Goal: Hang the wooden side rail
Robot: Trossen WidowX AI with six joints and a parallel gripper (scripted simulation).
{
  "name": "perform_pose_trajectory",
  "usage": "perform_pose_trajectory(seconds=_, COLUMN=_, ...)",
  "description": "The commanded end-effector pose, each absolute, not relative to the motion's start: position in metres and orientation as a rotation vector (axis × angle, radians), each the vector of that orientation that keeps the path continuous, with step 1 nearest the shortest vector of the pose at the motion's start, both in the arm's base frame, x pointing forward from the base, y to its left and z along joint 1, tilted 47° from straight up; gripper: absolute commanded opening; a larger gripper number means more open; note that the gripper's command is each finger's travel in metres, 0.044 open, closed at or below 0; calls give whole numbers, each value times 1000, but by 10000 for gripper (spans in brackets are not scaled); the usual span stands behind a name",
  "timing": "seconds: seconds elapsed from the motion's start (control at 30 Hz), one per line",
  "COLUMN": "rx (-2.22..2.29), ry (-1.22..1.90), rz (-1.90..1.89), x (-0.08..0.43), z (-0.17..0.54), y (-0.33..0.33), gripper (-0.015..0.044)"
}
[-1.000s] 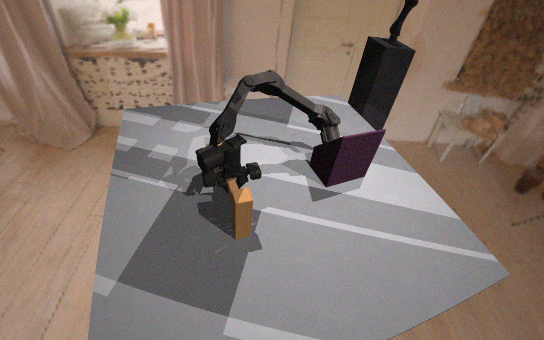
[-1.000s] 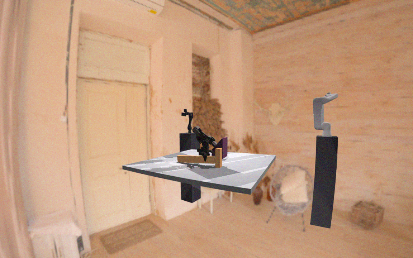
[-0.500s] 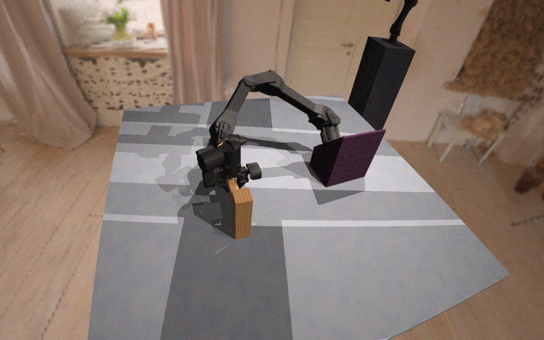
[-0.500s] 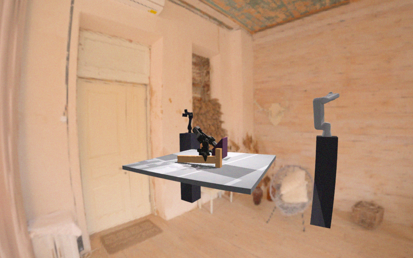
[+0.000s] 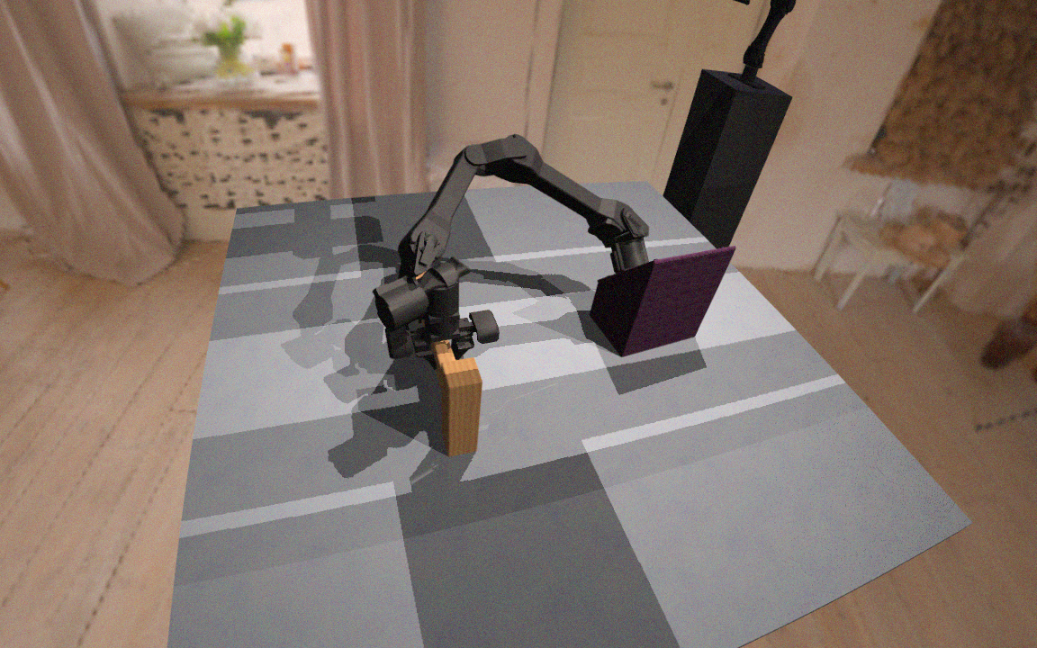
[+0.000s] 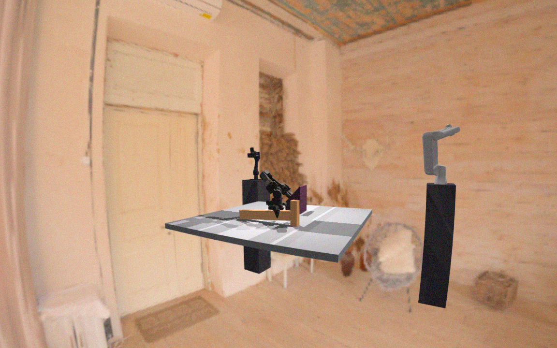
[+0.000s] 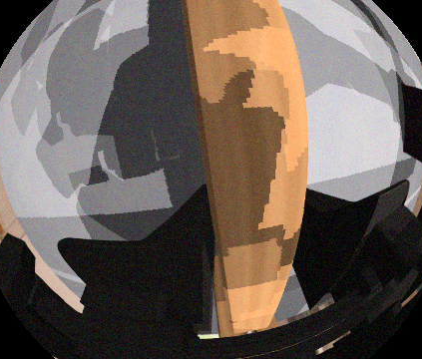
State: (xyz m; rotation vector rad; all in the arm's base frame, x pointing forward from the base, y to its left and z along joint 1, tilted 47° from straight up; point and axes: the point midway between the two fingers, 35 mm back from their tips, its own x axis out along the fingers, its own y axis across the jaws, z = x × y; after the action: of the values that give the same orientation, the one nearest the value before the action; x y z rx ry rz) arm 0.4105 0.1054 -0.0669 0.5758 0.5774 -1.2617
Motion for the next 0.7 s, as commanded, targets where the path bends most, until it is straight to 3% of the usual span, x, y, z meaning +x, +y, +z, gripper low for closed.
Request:
perform_pose_trajectory(seconds=0.0, rx=583, ry=573, rz=-1238, x=412, z=-63, y=116, gripper=0)
perform_pose_trajectory(seconds=0.67, rx=583, ry=573, rz=-1238, x=413, z=-64, y=118, gripper=0)
